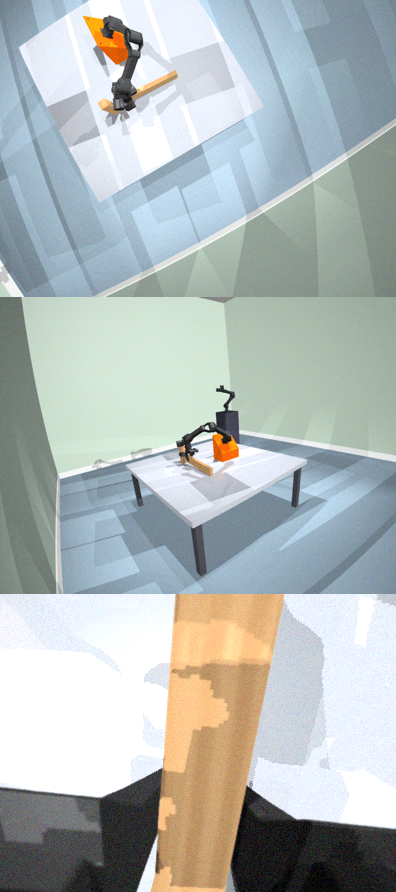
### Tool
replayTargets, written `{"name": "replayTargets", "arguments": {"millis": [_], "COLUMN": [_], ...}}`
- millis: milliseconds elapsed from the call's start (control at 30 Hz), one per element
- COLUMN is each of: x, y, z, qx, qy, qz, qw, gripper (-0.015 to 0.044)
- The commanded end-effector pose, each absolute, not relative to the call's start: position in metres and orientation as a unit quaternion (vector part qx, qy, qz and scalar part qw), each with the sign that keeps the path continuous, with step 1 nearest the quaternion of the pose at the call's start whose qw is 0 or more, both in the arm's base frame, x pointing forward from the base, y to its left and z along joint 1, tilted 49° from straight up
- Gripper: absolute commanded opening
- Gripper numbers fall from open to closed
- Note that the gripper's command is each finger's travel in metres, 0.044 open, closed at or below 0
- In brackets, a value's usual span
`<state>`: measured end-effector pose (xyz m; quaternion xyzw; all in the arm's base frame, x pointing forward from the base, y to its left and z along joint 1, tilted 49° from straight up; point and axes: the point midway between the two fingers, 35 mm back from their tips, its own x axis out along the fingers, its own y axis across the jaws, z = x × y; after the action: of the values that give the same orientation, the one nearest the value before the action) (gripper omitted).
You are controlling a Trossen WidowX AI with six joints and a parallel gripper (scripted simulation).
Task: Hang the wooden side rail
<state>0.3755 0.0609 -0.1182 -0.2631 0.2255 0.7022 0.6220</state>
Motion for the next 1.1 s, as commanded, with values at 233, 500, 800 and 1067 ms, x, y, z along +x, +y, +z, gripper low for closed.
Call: {"name": "replayTargets", "arguments": {"millis": [233, 500, 800, 1067], "x": [0.3797, 0.3791, 0.3799, 0.38], "y": [0.0522, 0.0519, 0.0516, 0.0505], "z": [-0.1175, -0.1185, -0.1192, -0.1193], "qx": [-0.267, -0.267, -0.267, -0.268], "qy": [0.226, 0.226, 0.226, 0.226], "qz": [0.696, 0.696, 0.696, 0.696], "qw": [0.627, 0.627, 0.627, 0.627], "gripper": [0.0, 0.0, 0.0, 0.0]}}
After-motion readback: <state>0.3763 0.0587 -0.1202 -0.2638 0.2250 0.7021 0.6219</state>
